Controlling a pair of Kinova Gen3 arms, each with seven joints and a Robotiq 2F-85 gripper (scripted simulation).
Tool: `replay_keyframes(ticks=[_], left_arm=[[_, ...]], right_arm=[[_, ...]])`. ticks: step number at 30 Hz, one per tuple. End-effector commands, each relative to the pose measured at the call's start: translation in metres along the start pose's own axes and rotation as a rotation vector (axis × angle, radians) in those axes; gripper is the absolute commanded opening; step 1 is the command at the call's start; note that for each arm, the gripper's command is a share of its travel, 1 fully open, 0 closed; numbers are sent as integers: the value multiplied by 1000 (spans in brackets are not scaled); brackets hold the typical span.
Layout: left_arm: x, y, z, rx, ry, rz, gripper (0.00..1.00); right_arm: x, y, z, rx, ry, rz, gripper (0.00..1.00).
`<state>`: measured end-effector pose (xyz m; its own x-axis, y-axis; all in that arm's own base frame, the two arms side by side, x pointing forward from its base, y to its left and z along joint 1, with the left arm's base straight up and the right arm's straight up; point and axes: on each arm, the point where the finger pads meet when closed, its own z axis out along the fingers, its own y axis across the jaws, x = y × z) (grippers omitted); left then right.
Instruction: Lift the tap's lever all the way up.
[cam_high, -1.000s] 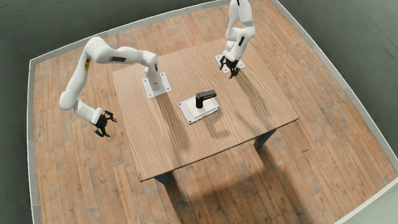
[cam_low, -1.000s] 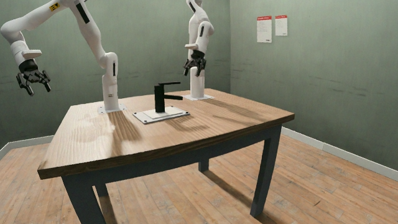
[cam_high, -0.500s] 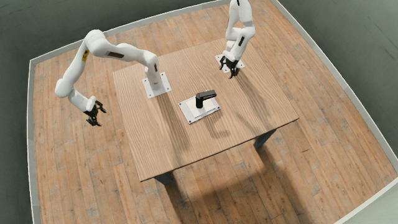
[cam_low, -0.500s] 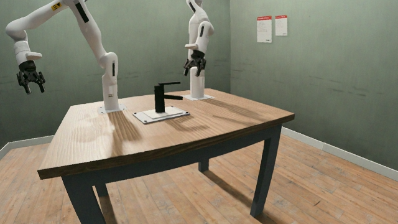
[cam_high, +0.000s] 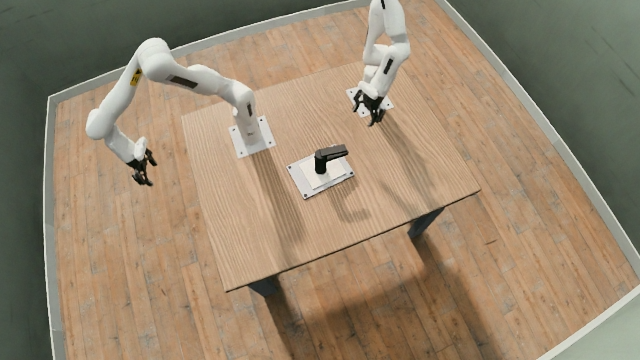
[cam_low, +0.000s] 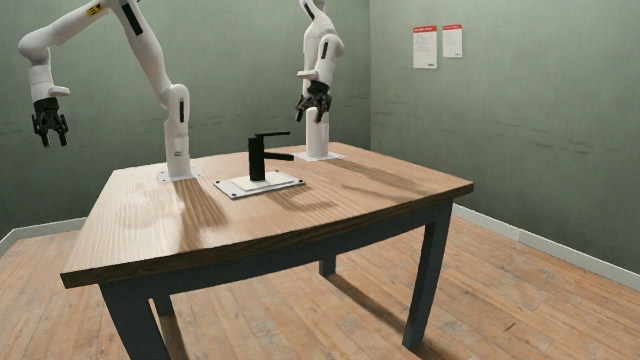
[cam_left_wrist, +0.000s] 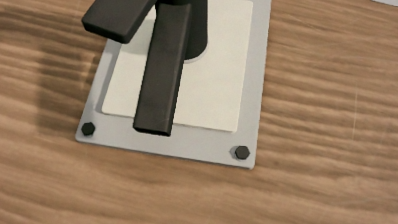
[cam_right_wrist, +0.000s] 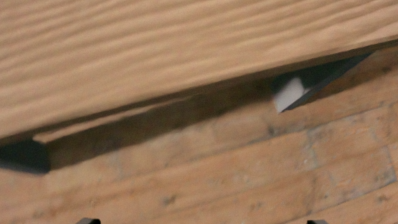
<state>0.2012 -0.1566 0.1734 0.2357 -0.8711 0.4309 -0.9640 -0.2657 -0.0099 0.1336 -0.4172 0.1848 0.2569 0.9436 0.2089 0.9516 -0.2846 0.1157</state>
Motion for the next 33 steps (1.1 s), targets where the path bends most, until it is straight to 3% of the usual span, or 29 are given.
replay_keyframes(ticks=[1, 10, 12, 18, 33], left_arm=[[0, 0, 0, 1, 1, 0, 1000], [0, 0, 0, 1, 1, 0, 1000], [0, 0, 0, 1, 1, 0, 1000], [0, 0, 0, 1, 1, 0, 1000], [0, 0, 0, 1, 1, 0, 1000]], right_arm=[[-13, -20, -7, 14, -39, -45, 1000], [-43, -76, -27, 79, -131, -166, 1000], [-43, -76, -27, 79, -131, -166, 1000], [-57, -106, -38, 120, -174, -231, 1000], [-64, -121, -44, 144, -194, -264, 1000]])
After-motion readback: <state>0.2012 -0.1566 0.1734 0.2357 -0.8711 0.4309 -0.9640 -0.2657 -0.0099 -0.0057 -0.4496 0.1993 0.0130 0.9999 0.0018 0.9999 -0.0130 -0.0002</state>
